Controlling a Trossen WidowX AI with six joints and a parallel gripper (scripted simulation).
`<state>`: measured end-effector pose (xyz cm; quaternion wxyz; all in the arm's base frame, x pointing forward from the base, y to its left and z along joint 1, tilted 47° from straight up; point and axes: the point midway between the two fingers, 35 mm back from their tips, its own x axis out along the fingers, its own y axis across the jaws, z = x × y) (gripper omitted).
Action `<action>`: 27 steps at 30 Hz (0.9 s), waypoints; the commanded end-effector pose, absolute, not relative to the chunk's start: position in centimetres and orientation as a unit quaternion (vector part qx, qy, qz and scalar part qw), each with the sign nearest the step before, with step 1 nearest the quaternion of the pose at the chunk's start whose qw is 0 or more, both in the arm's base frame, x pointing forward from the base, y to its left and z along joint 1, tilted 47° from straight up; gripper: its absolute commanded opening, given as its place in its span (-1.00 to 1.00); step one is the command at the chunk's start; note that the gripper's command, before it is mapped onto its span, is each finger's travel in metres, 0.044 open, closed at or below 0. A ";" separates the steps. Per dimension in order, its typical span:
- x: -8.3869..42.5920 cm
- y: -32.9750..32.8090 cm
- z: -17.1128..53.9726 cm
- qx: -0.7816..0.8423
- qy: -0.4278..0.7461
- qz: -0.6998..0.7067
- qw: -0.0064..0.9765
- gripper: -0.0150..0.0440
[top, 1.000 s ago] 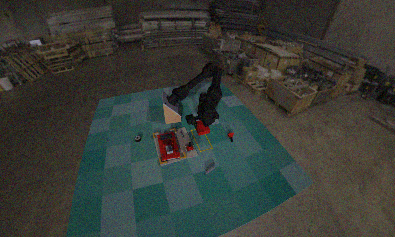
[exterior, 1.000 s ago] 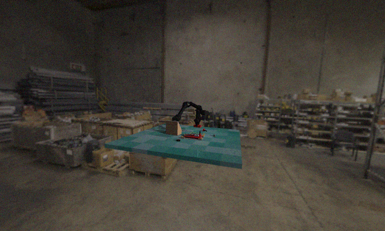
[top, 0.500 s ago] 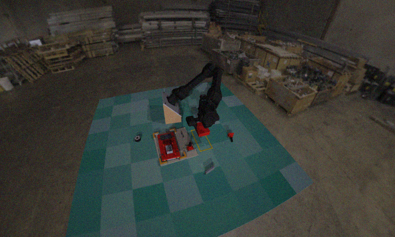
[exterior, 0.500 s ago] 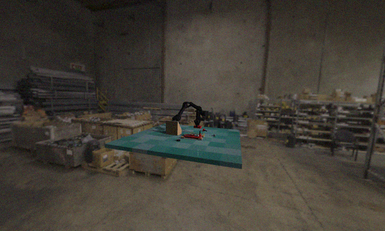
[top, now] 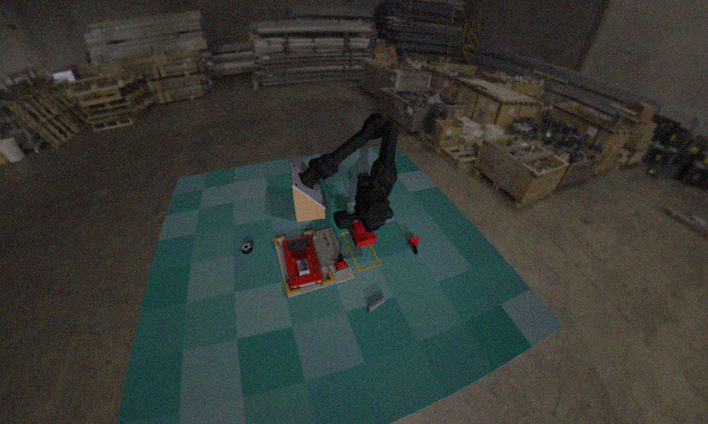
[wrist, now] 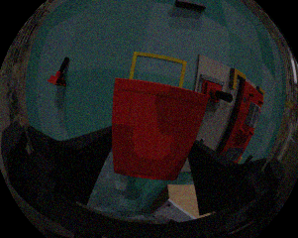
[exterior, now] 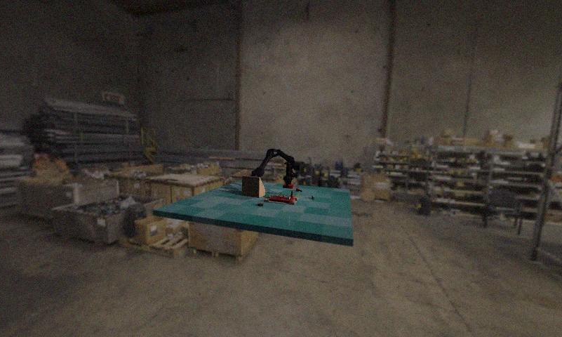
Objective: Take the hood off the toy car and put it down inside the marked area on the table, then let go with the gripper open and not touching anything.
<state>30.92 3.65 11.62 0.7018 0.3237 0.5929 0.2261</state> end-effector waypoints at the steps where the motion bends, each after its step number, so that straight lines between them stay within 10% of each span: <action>1: 31.0 3.8 11.5 0.326 0.592 0.225 0.702 -0.49; 27: 31.4 5.4 10.0 0.326 0.592 0.226 0.702 -0.49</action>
